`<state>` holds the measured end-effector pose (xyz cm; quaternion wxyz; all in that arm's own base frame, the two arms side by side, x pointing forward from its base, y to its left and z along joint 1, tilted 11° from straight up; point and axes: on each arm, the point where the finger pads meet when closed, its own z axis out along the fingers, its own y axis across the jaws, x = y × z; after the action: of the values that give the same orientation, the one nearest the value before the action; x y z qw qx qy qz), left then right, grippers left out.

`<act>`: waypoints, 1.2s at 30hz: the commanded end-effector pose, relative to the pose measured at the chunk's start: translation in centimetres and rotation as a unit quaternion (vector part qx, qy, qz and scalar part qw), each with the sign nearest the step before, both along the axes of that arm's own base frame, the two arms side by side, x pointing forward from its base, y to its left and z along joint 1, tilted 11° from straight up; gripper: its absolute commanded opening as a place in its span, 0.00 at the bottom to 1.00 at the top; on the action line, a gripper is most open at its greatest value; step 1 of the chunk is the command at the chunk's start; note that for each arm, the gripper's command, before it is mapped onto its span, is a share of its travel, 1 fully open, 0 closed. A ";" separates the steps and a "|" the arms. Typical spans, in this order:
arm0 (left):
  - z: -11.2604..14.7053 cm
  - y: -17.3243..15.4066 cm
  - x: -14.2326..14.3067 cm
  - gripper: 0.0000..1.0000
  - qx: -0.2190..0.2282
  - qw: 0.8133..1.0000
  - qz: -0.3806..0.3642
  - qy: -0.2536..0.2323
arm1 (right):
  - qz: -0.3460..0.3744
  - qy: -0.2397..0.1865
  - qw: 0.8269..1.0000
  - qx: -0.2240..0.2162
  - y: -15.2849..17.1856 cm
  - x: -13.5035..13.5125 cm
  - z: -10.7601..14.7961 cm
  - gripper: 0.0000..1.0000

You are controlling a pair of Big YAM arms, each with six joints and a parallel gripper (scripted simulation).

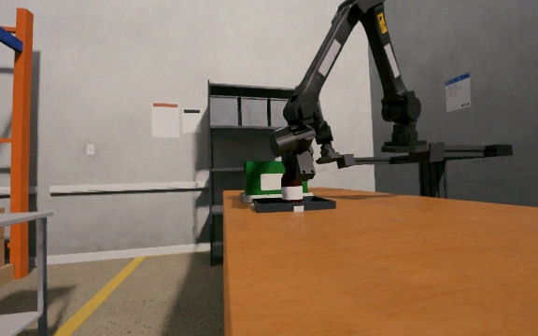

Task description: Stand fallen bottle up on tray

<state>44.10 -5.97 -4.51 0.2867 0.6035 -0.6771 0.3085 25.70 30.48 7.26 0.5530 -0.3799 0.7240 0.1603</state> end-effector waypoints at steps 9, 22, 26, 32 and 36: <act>0.6 0.3 1.1 0.85 0.001 1.000 0.000 -0.022 | 0.003 -0.007 1.000 0.006 0.4 0.1 0.5 1.00; 2.8 1.7 1.0 1.00 0.010 0.998 0.004 -0.055 | 0.003 -0.007 1.000 0.006 0.4 0.1 0.5 1.00; 3.8 2.5 1.2 1.00 0.011 0.998 0.004 -0.055 | 0.003 -0.007 1.000 0.006 0.4 0.1 0.5 1.00; 4.5 3.3 1.0 1.00 0.012 0.998 0.004 -0.055 | 0.003 -0.007 1.000 0.006 0.4 0.1 0.5 1.00; 5.9 4.9 0.9 1.00 0.013 0.998 0.004 -0.055 | 0.003 -0.007 1.000 0.006 0.4 0.1 0.5 1.00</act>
<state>43.19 -2.85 -1.32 0.2680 0.6035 -0.6806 0.3175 25.70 30.48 7.26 0.5530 -0.3799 0.7240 0.1603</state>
